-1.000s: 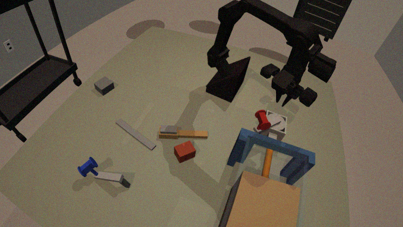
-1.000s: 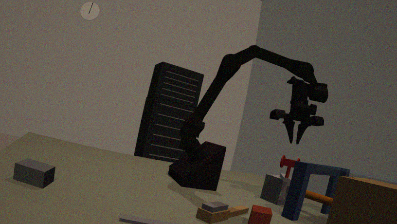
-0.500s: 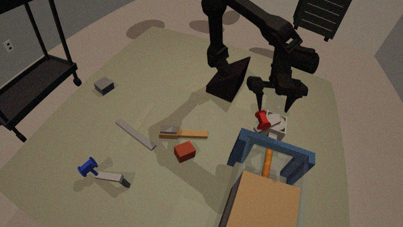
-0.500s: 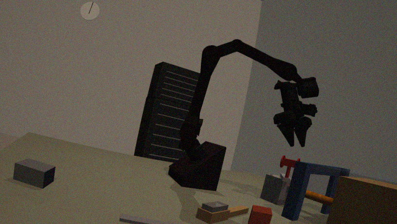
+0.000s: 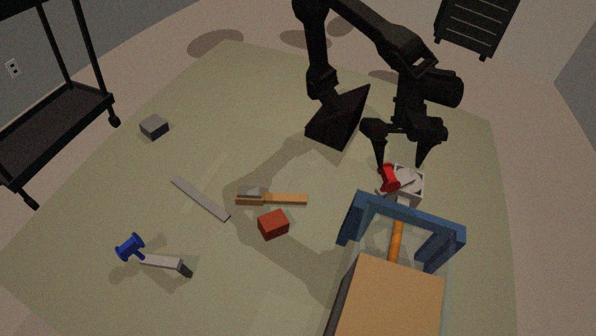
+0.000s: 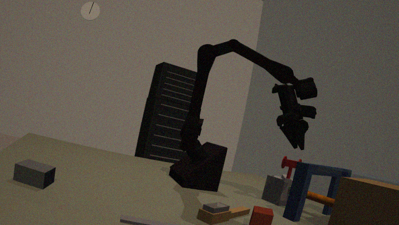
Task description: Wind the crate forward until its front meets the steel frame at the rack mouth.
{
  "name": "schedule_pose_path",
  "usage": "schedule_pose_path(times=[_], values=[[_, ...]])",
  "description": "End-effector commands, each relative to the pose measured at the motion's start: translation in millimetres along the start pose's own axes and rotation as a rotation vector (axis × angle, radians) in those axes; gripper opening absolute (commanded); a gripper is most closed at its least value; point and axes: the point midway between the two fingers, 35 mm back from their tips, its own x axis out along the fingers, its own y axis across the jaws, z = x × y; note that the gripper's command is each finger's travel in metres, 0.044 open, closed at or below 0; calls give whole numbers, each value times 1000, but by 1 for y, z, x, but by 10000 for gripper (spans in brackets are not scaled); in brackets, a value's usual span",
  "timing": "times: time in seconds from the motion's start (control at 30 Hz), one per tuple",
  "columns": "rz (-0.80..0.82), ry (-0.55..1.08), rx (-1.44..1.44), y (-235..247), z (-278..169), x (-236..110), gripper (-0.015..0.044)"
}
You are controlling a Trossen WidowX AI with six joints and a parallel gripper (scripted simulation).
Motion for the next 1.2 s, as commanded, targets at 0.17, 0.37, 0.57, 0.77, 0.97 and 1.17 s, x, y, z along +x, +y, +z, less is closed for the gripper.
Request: schedule_pose_path(times=[0.17,0.37,0.57,0.77,0.97,1.17], values=[[-2,0,-10,0,-5,14,440],[0,-1,-14,-1,-9,23,440],[2,-1,-17,-1,-13,32,440],[3,-2,-21,-1,-17,41,440],[4,-2,-24,-2,-21,49,440],[6,-3,-28,-2,-26,57,440]])
